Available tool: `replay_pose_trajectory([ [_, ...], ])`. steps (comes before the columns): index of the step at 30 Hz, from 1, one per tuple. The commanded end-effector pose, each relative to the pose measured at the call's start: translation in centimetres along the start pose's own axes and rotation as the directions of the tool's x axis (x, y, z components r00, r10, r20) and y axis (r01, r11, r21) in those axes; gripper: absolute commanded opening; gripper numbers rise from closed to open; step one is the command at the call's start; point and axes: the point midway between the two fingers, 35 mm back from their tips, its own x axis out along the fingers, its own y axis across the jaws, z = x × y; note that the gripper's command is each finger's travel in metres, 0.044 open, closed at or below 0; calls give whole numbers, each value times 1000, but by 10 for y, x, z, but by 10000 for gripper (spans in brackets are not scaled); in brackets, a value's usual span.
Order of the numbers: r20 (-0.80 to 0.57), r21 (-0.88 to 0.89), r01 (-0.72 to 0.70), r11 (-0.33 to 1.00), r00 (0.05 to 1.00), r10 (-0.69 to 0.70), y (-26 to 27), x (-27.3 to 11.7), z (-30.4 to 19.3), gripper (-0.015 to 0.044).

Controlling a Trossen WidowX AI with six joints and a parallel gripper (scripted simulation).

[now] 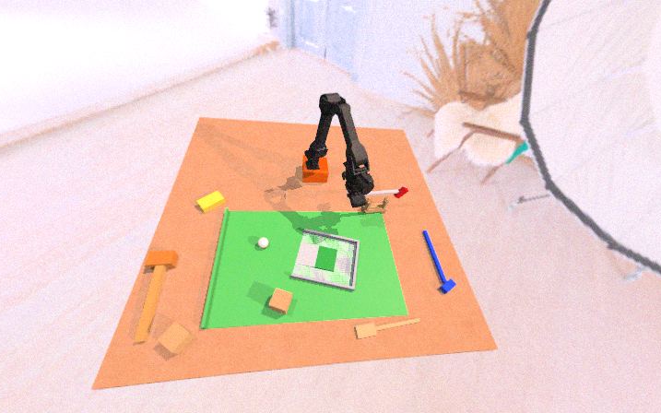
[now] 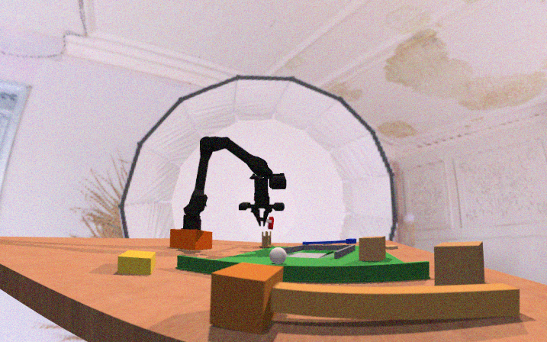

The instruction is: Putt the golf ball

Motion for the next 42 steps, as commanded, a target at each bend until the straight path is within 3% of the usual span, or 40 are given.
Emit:
replay_pose_trajectory([
  [1,14,-11,12,1000,1000,-12,2,-30,9,0],
  [8,-1,14,13,1000,1000,-13,0,-25,2,0],
  [25,-91,394,112,912,992,-83,-22,-57,-86,0],
  [42,-172,751,193,631,980,-95,-21,-85,-177,0],
])
